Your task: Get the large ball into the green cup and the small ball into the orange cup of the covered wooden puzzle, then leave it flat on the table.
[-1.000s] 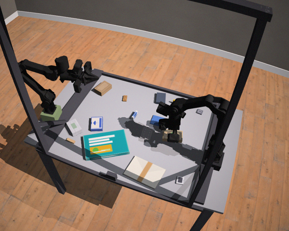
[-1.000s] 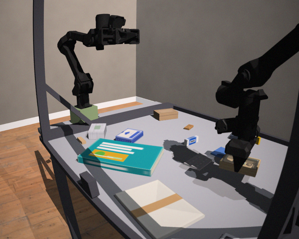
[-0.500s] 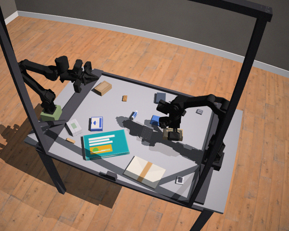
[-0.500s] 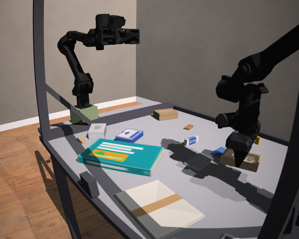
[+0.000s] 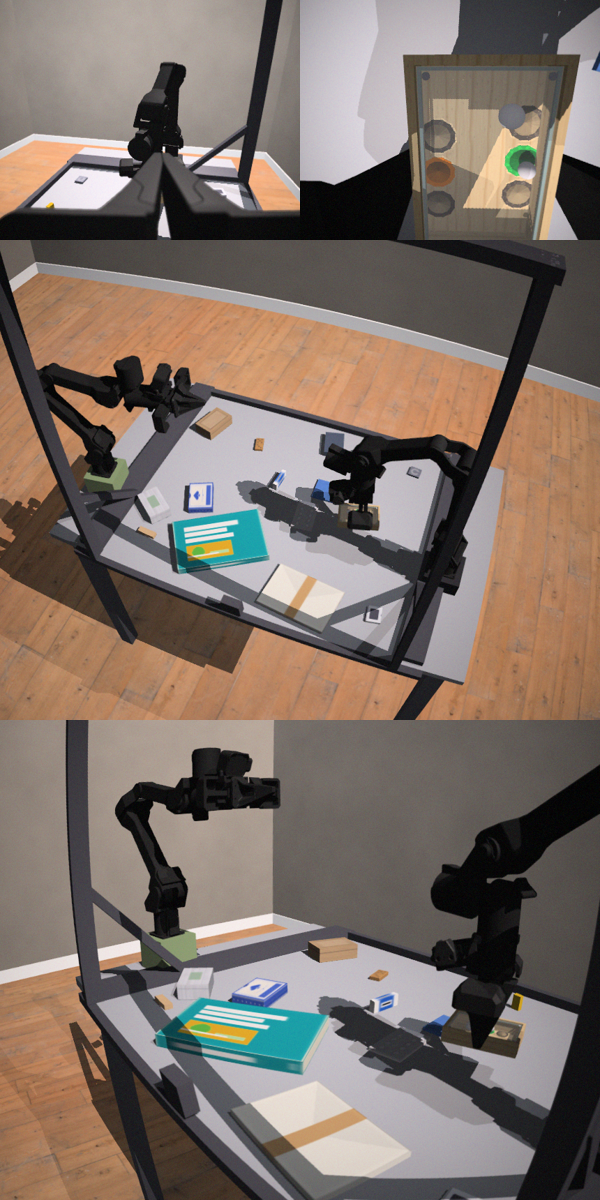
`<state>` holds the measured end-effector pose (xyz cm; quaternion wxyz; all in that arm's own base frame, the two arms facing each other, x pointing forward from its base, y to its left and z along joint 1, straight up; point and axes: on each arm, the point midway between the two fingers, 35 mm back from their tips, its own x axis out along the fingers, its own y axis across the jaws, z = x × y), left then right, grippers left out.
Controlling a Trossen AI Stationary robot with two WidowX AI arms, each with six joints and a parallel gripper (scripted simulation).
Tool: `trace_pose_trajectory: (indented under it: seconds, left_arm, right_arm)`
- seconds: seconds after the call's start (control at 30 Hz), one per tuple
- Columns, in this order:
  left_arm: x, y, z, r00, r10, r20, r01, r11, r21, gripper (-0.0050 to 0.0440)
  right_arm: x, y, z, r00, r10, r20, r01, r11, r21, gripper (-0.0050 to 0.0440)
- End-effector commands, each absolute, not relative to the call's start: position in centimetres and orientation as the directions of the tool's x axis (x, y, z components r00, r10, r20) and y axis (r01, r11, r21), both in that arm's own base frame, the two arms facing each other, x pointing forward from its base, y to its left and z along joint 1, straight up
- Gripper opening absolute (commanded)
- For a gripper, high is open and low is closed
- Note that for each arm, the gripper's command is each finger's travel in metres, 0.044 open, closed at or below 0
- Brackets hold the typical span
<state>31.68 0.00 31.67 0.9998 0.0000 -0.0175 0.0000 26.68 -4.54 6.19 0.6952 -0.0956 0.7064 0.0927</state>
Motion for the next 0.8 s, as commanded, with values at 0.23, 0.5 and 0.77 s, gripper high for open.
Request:
trace_pose_trajectory:
  seconds: [0.23,0.5,0.77]
  left_arm:
    - [31.57,0.0,32.29,0.999,0.0,0.05,0.0,1.0,0.0,-0.005]
    - [31.57,0.0,32.29,0.999,0.0,0.05,0.0,1.0,0.0,-0.005]
    - [31.57,0.0,32.29,0.999,0.0,0.05,0.0,1.0,0.0,-0.005]
  right_arm:
    - [27.32,-4.61,6.62,-0.023,-0.017,-1.0,-0.26,0.965,-0.011,-0.005]
    - [26.71,-4.6,6.68,0.029,-0.001,-1.0,-0.265,0.964,-0.008,-0.005]
    - [26.75,-4.59,6.82,0.032,-0.003,-0.999,-0.264,0.964,-0.011,-0.005]
